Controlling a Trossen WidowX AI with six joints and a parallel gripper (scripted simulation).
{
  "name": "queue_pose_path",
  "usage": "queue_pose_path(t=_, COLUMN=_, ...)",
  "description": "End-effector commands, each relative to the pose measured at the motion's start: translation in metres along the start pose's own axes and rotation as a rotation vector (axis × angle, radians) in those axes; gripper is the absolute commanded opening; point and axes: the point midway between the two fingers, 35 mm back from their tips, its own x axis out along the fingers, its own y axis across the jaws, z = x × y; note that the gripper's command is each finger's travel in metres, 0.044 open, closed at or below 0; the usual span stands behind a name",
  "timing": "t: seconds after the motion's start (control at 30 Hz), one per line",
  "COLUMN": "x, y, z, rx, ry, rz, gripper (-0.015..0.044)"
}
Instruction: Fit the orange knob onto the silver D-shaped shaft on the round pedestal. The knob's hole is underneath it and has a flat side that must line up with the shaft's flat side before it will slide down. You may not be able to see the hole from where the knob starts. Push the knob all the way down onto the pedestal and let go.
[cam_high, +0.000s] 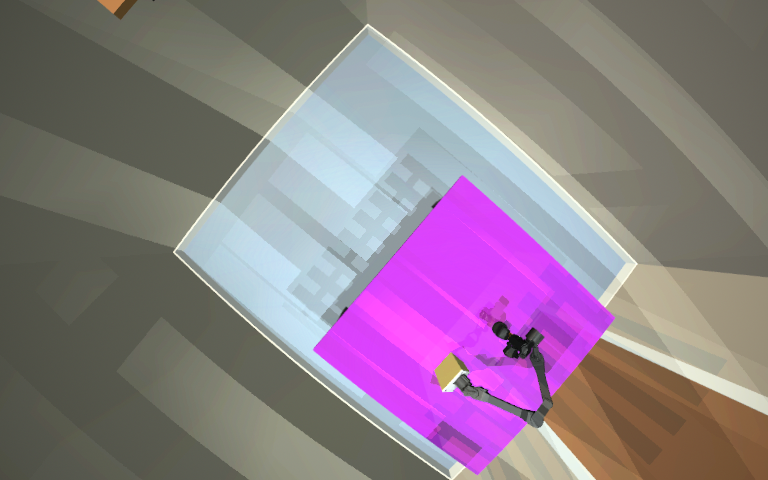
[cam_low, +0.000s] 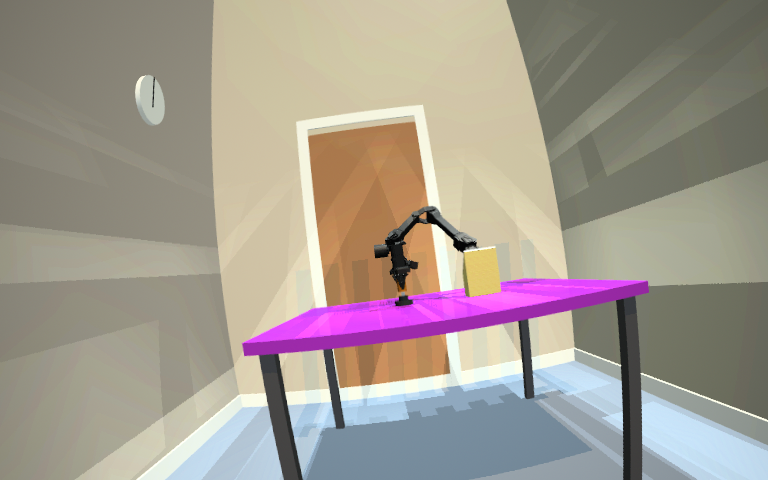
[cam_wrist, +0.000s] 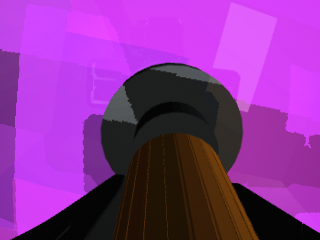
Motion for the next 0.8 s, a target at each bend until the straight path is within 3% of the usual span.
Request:
queue_pose_path(t=0.0, x=-0.0010, y=0.0002, z=0.0014, rx=-0.001, ry=0.002, rz=0.003, gripper=0.0000)
queue_pose_path(t=0.77, x=-0.0008, y=0.0008, z=-0.0015, rx=-0.001, ry=0.002, rz=0.003, gripper=0.0000)
